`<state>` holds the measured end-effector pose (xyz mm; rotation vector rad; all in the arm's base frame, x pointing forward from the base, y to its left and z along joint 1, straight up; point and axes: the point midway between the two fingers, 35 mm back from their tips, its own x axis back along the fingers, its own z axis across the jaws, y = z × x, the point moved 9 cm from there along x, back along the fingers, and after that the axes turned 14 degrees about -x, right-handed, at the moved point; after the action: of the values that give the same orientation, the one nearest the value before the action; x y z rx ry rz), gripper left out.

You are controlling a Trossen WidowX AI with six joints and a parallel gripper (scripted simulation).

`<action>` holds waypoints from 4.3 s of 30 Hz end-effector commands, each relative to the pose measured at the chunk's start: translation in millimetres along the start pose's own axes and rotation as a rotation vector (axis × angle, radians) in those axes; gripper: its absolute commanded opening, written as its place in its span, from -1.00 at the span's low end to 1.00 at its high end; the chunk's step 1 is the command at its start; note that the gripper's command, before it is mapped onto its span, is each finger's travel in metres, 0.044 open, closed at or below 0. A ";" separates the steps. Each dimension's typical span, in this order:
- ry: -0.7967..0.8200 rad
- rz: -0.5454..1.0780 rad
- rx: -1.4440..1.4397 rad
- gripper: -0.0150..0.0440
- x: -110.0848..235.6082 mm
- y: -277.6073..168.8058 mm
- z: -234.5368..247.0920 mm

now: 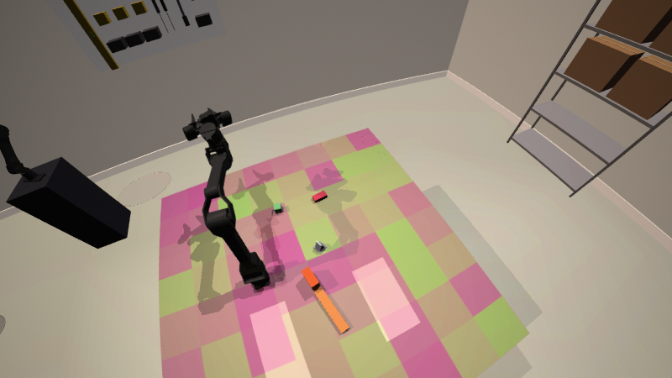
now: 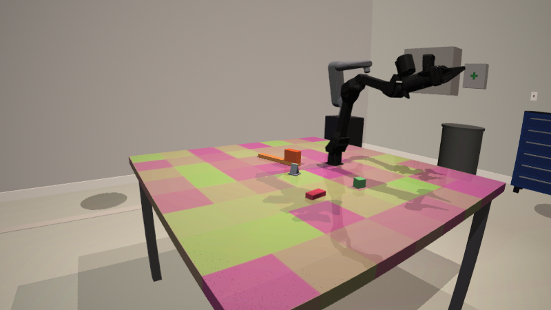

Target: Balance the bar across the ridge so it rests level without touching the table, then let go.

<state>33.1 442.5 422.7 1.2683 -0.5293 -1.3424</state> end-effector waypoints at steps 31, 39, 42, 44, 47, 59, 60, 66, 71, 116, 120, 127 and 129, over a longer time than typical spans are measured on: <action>-0.740 0.090 -0.151 0.58 140.9 62.1 -168.9; -0.912 0.085 -0.209 0.58 186.8 75.8 -194.0; -0.977 0.080 -0.234 0.58 204.9 80.6 -201.7; -1.020 0.076 -0.251 0.58 217.3 83.7 -206.3; -1.084 0.069 -0.278 0.58 236.0 88.1 -212.2; -1.337 0.026 -0.397 0.58 312.7 103.4 -225.2; -1.357 0.021 -0.408 0.58 319.1 104.4 -225.5; -1.479 -0.010 -0.476 0.58 357.6 110.1 -224.9; -1.578 -0.040 -0.536 0.58 389.1 113.8 -221.3; -2.287 -0.419 -1.136 0.58 596.2 102.1 -95.1; -2.327 -0.472 -1.216 0.58 607.9 99.0 -79.5; -2.383 -0.573 -1.363 0.58 625.0 93.0 -51.4; -2.396 -0.603 -1.406 0.58 629.1 91.1 -43.2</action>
<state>272.5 -120.5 262.5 -1.8480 -0.4373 -2.3511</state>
